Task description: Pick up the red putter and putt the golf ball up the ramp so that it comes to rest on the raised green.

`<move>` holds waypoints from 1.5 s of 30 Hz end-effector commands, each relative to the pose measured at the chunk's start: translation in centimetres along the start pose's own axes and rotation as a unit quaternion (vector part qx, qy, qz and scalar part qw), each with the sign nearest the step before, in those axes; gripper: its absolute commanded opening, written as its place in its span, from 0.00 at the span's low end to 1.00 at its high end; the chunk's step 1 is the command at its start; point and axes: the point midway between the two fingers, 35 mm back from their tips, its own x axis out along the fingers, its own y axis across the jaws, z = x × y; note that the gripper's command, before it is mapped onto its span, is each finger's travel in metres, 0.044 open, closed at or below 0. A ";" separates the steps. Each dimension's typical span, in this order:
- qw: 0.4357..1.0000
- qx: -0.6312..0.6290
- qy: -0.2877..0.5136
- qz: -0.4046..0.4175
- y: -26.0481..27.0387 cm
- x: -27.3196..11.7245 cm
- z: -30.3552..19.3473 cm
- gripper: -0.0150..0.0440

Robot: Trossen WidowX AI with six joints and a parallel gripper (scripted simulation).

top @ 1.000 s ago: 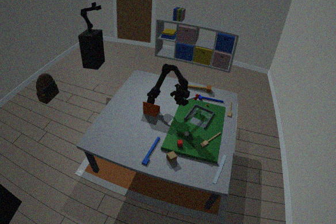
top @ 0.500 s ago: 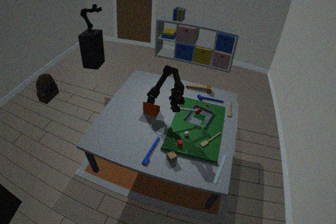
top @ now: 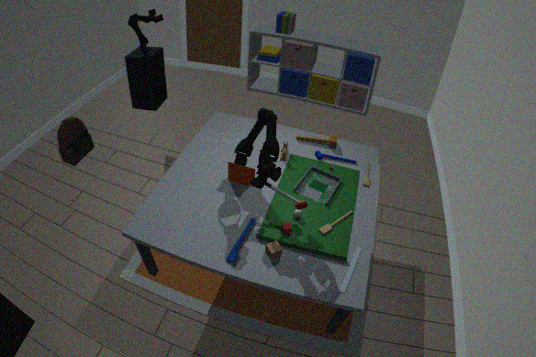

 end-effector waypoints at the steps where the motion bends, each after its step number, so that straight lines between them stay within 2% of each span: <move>1: 0.998 0.059 0.002 0.000 -1.9 0.2 -1.1 0.25; 8: 0.998 0.059 0.002 0.000 -1.9 0.7 -1.1 0.25; 16: 0.998 0.058 0.002 0.001 -1.9 4.0 -1.1 0.25; 39: 0.998 0.058 0.002 0.001 -1.8 7.1 -1.1 0.25; 45: 0.998 0.055 0.006 -0.001 -1.8 6.9 -1.2 0.25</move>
